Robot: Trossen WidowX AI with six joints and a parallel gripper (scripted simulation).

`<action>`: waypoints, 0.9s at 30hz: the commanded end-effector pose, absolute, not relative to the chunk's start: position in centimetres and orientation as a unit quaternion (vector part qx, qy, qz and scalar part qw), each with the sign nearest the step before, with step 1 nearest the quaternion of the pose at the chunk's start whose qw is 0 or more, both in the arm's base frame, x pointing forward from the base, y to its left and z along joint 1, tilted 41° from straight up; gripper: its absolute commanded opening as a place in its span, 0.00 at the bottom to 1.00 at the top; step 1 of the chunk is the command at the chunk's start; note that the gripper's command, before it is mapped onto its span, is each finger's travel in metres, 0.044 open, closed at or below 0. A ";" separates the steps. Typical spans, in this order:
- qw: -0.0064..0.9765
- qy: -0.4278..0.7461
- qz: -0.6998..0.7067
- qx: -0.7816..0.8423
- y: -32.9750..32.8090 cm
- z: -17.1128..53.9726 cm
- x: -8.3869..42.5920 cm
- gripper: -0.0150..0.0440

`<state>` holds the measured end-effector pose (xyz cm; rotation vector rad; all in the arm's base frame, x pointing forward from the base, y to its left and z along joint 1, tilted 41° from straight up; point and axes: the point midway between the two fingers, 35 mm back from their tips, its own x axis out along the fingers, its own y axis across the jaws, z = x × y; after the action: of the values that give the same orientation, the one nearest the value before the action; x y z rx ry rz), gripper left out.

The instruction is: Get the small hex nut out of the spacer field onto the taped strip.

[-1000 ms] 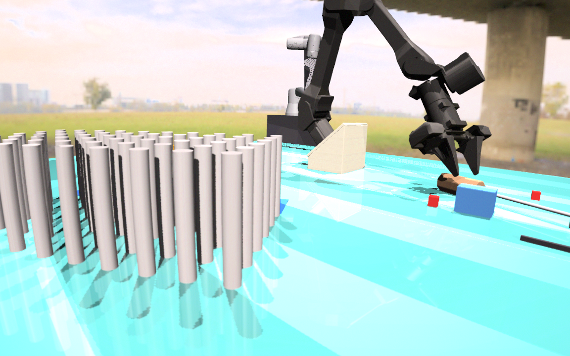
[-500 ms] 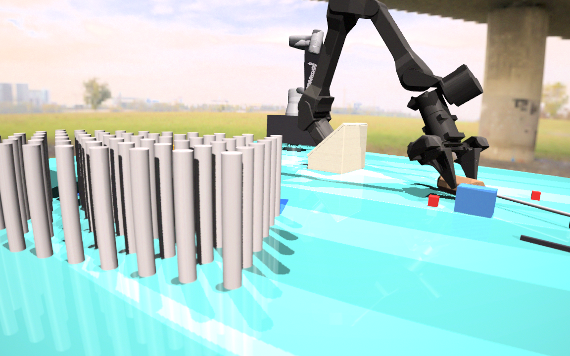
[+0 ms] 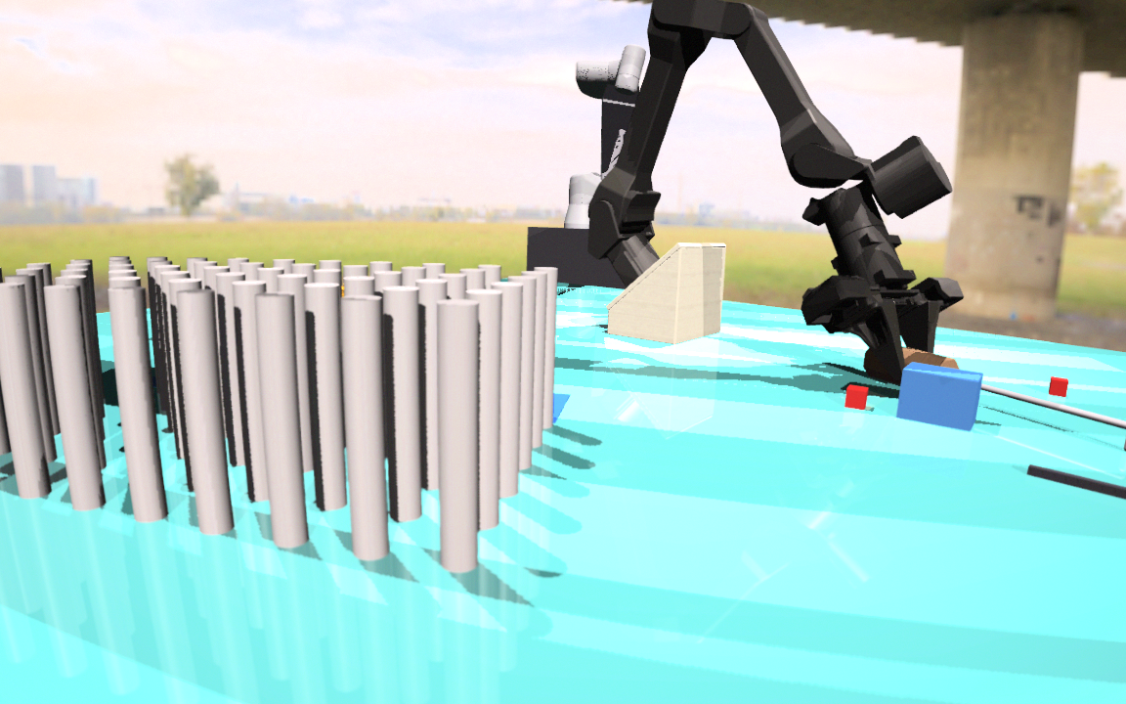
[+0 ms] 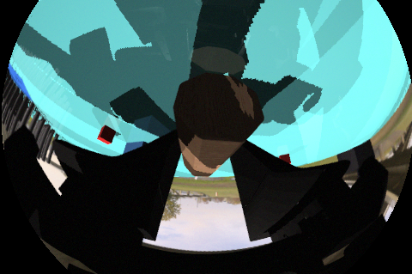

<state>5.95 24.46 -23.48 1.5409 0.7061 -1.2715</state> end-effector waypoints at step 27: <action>0.489 0.291 -0.523 0.634 35.4 -10.4 5.5 0.25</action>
<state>5.56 35.04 -11.13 1.5409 0.7088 -1.2677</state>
